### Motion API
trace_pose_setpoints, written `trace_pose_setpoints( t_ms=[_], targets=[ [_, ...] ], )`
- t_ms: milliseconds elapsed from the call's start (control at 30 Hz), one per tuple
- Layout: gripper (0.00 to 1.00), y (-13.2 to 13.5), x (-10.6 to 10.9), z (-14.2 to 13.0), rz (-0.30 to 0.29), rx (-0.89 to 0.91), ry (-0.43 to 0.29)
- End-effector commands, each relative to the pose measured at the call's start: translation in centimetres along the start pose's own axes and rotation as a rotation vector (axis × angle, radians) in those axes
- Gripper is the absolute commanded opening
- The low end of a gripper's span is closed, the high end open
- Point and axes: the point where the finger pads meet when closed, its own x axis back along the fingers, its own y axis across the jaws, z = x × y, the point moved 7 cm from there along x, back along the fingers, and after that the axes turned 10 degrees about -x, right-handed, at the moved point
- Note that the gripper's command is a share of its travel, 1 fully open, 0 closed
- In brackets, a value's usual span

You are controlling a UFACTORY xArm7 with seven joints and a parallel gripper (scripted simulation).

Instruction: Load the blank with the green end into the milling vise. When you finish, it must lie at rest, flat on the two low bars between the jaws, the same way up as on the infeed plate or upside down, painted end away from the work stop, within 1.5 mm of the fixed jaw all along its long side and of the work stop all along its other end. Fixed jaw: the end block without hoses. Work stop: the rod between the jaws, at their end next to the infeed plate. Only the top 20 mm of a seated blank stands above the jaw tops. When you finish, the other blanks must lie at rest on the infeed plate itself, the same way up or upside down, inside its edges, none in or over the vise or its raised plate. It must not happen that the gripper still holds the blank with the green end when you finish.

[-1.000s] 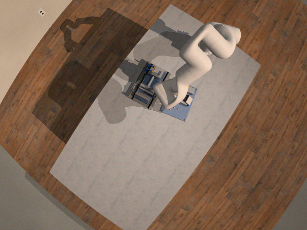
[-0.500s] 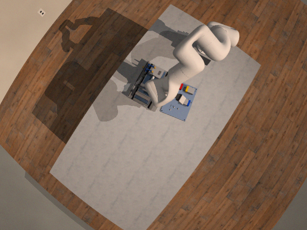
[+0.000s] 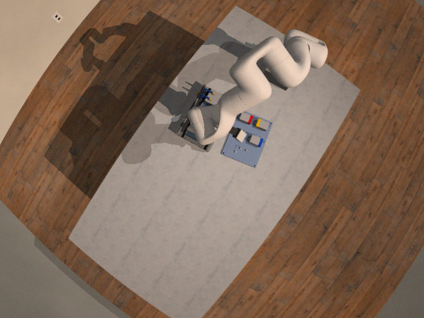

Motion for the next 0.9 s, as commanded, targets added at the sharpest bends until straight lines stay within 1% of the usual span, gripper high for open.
trace_pose_setpoints(
  t_ms=[0, 233, 467, 800, 867],
  targets=[
    [0.0, 0.8, 0.1, -1.3, -0.004, -0.002, -0.002],
    [0.0, 2.5, 0.0, -4.3, -0.003, -0.002, -0.001],
    [0.0, 2.5, 0.0, -4.3, -0.003, -0.002, -0.001],
    [0.0, 5.5, -0.2, -9.4, -0.004, -0.002, -0.002],
    [0.0, 5.5, -0.2, -9.4, -0.004, -0.002, -0.002]
  ],
)
